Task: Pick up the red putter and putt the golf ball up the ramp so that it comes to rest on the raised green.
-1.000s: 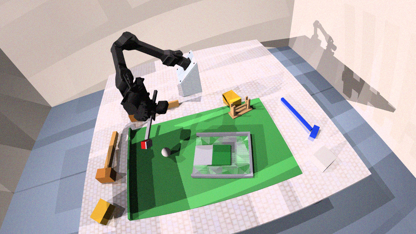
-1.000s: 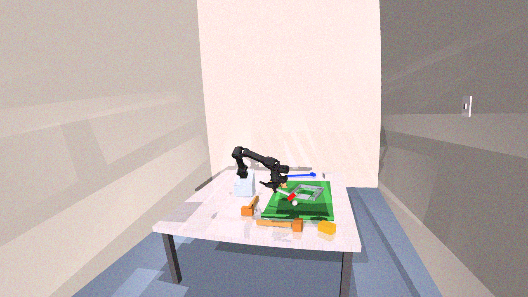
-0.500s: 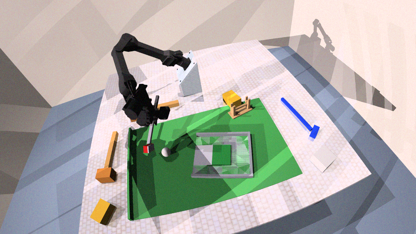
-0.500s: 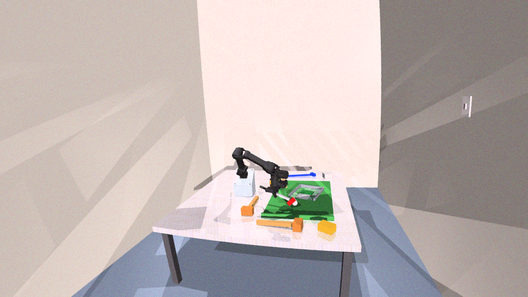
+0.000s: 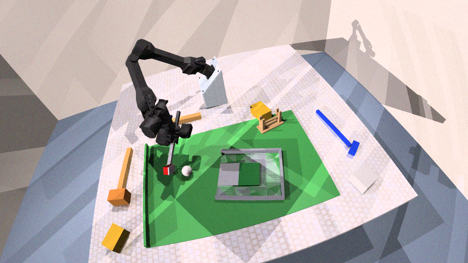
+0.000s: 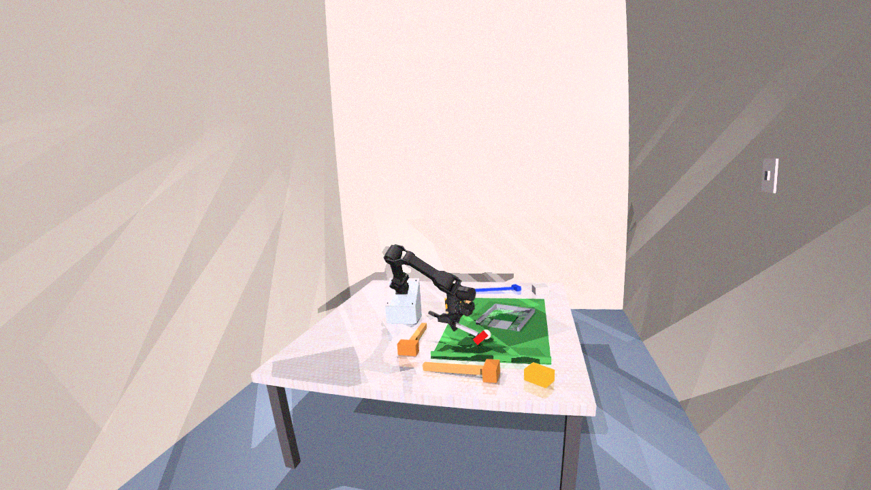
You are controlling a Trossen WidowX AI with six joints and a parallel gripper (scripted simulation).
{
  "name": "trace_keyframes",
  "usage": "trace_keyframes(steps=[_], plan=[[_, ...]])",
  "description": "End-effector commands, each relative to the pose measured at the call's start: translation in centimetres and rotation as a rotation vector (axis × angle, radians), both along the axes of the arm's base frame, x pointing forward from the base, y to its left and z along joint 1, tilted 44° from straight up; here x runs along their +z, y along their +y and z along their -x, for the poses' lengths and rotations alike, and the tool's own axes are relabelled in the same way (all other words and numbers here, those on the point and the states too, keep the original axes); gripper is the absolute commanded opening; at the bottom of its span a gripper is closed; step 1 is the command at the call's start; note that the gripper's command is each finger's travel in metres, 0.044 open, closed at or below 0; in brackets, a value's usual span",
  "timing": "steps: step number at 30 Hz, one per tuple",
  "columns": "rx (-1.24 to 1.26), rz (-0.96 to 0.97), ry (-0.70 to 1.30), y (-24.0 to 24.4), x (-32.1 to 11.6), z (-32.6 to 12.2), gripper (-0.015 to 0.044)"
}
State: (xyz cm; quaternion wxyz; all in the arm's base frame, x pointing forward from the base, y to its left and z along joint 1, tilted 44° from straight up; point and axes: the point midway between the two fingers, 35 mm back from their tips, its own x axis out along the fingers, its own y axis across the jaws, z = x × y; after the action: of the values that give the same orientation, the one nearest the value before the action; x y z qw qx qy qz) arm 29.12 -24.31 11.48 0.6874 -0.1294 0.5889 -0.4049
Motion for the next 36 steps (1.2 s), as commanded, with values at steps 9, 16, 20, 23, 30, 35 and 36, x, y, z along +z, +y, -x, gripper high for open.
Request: trace_keyframes(steps=[9, 16, 20, 23, 30, 35, 36], plan=[[-0.001, 0.000, 0.002, -0.1, -0.2, 0.0, 0.0000], [0.003, -0.003, 0.005, -1.1, 0.6, 0.5, 0.0000], [0.006, -0.004, 0.009, -2.1, 1.5, 1.1, 0.0000], [0.006, -0.004, 0.009, -2.1, 1.5, 1.1, 0.0000], [-0.001, -0.009, 0.011, -1.6, 0.5, 0.6, 0.0000], [0.001, -0.019, 0.009, 2.6, -3.8, -2.4, 0.0000], [0.002, -0.019, 0.009, 3.6, -4.7, -2.9, 0.0000]])
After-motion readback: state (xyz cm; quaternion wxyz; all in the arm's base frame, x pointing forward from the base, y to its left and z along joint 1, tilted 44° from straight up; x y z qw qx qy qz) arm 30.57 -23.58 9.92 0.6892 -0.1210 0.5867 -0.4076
